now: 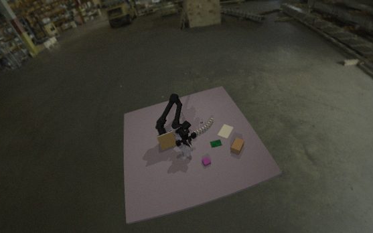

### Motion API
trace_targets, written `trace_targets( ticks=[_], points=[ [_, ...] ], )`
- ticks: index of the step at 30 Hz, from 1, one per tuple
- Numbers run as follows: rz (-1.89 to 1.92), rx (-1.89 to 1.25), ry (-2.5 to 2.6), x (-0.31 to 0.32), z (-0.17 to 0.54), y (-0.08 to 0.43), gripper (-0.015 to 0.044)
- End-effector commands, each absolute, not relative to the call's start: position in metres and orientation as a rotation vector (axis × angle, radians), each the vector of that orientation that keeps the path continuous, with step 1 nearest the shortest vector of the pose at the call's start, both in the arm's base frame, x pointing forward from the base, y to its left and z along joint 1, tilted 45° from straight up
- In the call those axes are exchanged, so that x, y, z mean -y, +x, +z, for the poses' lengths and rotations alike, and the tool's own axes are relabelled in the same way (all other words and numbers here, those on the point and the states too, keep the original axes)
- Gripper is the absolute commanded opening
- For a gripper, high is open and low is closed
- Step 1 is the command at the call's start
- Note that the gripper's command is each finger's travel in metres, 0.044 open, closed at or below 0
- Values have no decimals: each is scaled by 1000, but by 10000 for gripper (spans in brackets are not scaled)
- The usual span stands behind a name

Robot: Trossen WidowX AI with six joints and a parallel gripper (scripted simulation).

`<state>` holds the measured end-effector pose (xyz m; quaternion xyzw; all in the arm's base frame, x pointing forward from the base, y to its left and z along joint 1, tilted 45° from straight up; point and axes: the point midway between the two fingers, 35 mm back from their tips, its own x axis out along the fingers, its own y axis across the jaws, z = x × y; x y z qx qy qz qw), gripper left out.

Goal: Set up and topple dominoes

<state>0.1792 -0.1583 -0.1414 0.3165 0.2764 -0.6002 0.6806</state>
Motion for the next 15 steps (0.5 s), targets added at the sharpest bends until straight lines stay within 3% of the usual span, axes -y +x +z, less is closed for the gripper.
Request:
trace_targets(
  ticks=[1,15],
  points=[
    [-1353,-616,710,158,-141,178,22],
    [-1351,-628,722,142,-160,184,22]
  ],
)
